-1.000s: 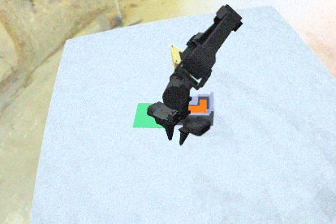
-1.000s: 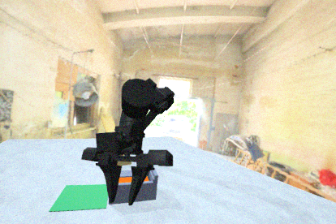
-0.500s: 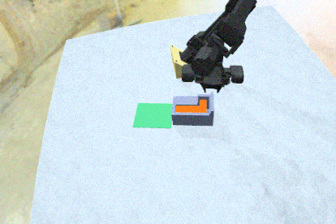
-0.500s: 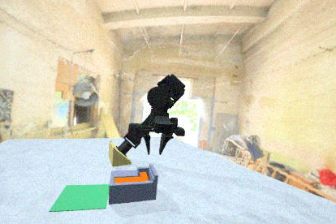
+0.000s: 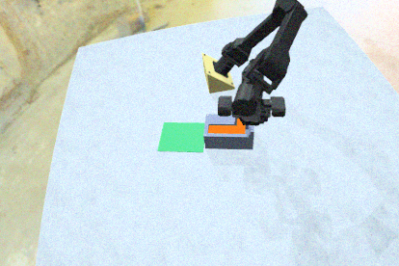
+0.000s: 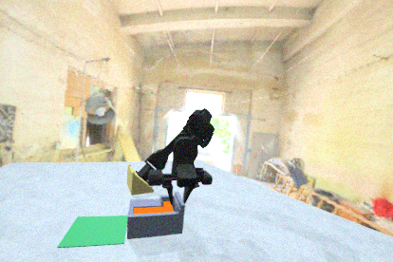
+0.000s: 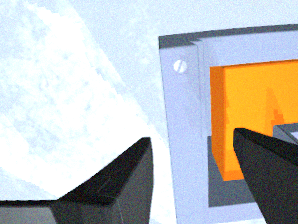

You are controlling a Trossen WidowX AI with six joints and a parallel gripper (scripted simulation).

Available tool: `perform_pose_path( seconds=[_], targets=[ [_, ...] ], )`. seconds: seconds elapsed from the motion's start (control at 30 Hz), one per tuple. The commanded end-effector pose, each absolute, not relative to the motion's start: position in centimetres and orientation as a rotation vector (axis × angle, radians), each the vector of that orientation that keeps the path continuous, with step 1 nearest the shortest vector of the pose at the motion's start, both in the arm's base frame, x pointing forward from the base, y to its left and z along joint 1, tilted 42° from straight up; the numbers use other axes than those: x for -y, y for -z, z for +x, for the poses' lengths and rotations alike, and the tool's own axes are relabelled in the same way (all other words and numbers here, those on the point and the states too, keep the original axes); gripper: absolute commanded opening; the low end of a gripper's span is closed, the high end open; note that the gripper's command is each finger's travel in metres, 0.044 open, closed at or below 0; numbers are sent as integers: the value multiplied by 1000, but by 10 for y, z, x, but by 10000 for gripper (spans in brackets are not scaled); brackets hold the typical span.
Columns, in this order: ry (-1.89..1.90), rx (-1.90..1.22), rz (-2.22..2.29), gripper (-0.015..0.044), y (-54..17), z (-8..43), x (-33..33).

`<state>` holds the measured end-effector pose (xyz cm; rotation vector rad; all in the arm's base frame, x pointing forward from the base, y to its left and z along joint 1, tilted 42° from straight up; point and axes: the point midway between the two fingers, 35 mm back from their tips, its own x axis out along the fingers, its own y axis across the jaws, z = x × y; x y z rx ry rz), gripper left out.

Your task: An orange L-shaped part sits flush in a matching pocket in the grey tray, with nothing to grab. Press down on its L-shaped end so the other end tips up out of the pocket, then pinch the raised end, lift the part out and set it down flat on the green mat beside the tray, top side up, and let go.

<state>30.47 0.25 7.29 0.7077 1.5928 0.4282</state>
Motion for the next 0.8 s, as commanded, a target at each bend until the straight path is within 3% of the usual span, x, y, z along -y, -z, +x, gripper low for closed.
perform_pose_path(
  seconds=[0.0,0.77],
  targets=[
    [-423,-1575,715,180,-72,306,-3],
    [-424,-1575,716,180,-46,306,-26]
  ],
)
